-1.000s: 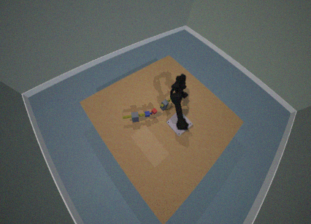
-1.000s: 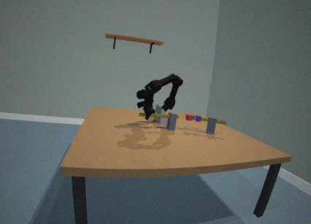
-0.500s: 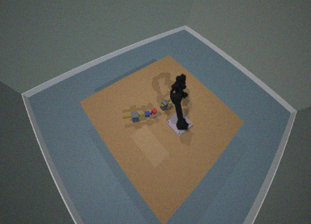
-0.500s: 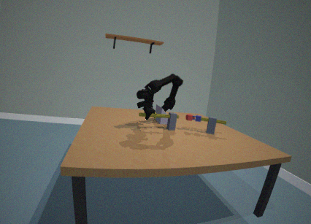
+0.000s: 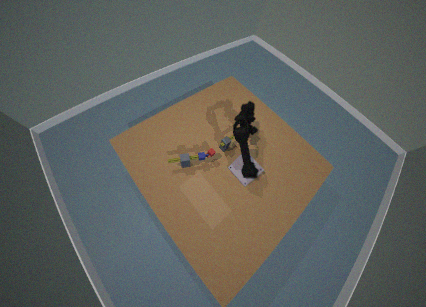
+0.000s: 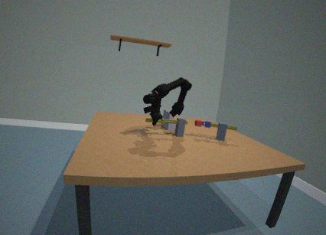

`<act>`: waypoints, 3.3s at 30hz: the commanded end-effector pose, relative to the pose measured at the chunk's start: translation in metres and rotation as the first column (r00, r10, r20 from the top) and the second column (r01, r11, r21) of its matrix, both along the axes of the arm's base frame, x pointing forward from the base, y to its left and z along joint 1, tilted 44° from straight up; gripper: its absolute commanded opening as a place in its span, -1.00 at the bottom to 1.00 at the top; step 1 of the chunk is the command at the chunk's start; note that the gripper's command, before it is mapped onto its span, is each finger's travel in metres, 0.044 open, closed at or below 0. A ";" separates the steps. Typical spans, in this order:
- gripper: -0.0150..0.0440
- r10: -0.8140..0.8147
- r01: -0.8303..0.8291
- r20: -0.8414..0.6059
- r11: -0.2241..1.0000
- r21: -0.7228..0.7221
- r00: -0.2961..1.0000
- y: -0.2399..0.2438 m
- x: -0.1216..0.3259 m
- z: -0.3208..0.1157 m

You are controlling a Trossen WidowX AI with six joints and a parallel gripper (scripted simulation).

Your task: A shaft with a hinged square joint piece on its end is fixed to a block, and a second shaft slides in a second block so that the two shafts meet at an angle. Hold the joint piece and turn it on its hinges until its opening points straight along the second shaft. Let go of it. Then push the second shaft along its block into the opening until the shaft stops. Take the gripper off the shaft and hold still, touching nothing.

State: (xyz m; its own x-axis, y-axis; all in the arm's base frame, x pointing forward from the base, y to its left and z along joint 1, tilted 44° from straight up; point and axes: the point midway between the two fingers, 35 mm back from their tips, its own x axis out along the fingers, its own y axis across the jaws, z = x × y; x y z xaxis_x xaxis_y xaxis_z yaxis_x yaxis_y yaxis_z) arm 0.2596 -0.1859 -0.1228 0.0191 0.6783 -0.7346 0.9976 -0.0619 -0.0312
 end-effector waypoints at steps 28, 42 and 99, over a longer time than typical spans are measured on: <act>-0.26 0.000 0.000 0.000 1.000 0.000 1.000 0.000 0.000 0.000; -0.26 0.000 0.000 0.000 1.000 0.000 1.000 0.000 0.000 0.000; -0.38 0.000 0.000 0.000 1.000 0.000 1.000 0.000 0.000 0.000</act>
State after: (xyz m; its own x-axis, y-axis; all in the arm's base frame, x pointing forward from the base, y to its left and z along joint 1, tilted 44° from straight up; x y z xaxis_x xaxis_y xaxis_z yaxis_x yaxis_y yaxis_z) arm 0.2596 -0.1858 -0.1228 0.0187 0.6782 -0.7346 0.9976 -0.0615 -0.0314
